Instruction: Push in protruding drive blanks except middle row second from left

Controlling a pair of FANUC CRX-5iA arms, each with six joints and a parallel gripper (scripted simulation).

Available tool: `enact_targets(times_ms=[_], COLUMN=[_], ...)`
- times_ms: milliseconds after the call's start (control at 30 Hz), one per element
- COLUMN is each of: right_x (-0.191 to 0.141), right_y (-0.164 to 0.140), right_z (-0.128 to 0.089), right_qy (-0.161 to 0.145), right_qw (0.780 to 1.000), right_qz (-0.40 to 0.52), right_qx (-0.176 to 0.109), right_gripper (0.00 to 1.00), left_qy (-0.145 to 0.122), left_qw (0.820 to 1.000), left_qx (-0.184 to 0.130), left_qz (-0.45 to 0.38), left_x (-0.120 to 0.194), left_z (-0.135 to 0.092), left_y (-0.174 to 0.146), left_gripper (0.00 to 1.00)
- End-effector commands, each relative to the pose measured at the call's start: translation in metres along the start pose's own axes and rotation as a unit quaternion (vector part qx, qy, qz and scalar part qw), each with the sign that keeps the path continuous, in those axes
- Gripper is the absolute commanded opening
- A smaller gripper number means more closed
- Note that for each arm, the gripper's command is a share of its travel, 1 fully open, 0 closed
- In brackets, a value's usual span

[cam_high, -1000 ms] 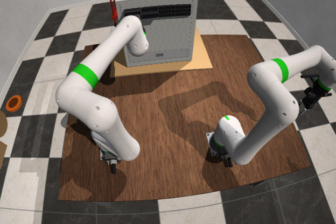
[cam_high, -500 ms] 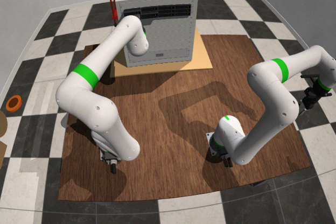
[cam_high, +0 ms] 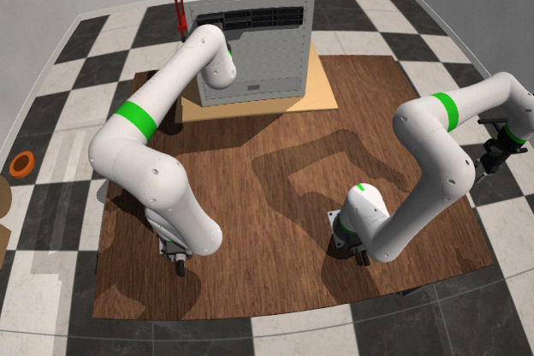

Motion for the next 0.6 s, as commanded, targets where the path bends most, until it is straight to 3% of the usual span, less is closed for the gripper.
enact_targets(times_ms=[0,367,567], right_x=[0.000,0.000,0.000], right_y=[0.000,0.000,0.000], right_z=[-0.001,-0.001,-0.001], right_qy=[0.000,0.000,0.000], right_qw=[1.000,1.000,1.000], right_qz=[0.000,0.000,0.000], right_qx=[-0.001,-0.001,-0.001], right_gripper=[1.00,1.00,1.00], left_qy=[0.001,0.001,0.001], left_qw=[1.000,1.000,1.000], left_qx=[0.000,0.000,0.000], left_qz=[-0.001,-0.001,-0.001], left_x=[0.001,0.001,0.001], left_z=[0.000,-0.001,-0.016], left_y=[0.000,0.000,0.000], left_gripper=[0.00,0.00,0.00])
Point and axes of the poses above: on each arm, the point where the finger pads meet when closed, its own z axis out along the fingers, its own x axis across the jaws, y = z × x, the point moved 4 cm from there along -z, back along the fingers, and after that the axes turned 13 degrees about -z, right-handed, at the moved point
